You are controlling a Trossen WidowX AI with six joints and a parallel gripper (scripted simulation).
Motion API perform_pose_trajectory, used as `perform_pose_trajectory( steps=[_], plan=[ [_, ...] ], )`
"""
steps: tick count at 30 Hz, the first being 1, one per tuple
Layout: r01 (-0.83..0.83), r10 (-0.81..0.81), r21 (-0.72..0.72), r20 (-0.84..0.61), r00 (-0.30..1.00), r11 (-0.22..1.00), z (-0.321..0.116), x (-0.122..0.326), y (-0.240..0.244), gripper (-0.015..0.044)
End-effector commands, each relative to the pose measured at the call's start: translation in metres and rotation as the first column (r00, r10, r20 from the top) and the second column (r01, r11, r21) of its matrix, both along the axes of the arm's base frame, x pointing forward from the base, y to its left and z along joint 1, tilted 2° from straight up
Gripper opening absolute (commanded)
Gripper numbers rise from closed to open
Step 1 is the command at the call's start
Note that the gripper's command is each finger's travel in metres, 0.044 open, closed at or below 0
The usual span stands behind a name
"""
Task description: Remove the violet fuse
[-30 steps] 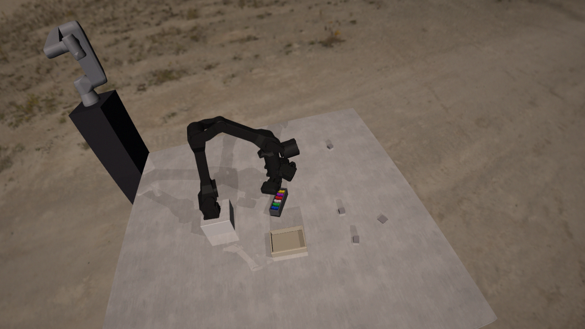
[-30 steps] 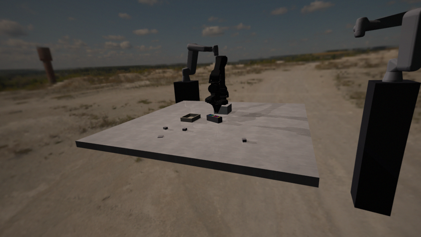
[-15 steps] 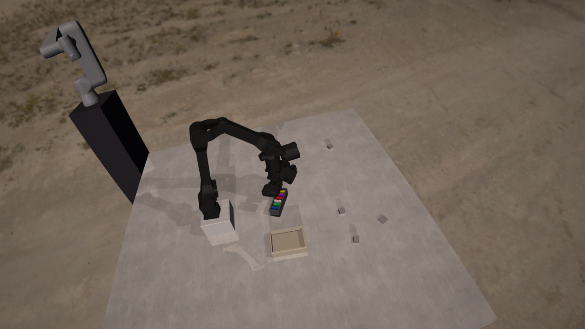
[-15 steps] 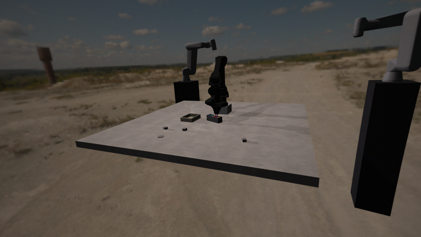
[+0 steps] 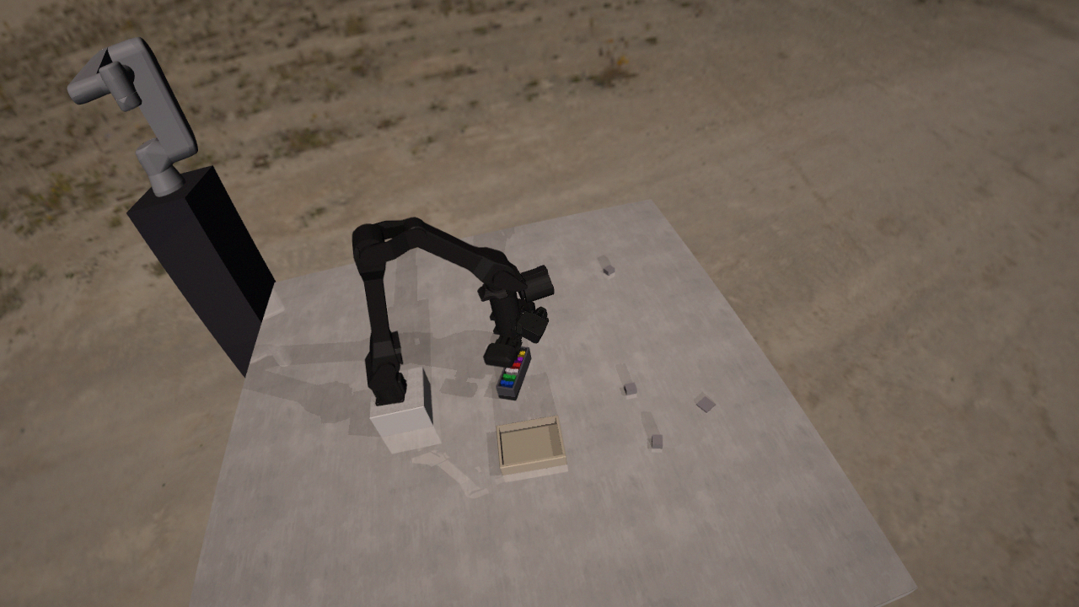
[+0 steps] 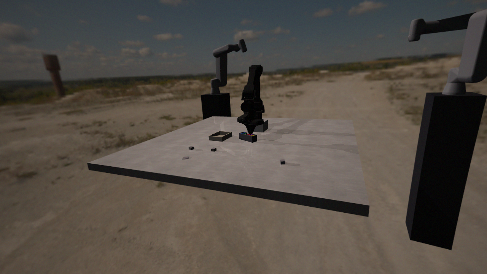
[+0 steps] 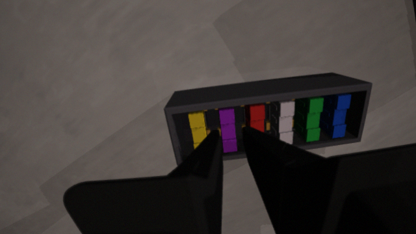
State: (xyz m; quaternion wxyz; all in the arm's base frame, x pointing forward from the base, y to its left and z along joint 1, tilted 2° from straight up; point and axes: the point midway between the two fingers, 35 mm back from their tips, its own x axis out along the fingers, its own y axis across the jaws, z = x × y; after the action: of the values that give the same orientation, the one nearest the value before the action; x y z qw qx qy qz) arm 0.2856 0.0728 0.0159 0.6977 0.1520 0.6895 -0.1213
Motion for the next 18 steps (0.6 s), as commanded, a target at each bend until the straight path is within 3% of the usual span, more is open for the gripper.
perform_pose_trajectory(
  steps=[1, 18],
  plan=[
    [-0.006, 0.006, 0.006, 0.001, 1.000, 1.000, -0.0003, 0.0003, 0.0008, 0.0067],
    [-0.006, 0.006, 0.006, 0.001, 1.000, 1.000, -0.0102, 0.0005, 0.0013, 0.0067]
  ],
)
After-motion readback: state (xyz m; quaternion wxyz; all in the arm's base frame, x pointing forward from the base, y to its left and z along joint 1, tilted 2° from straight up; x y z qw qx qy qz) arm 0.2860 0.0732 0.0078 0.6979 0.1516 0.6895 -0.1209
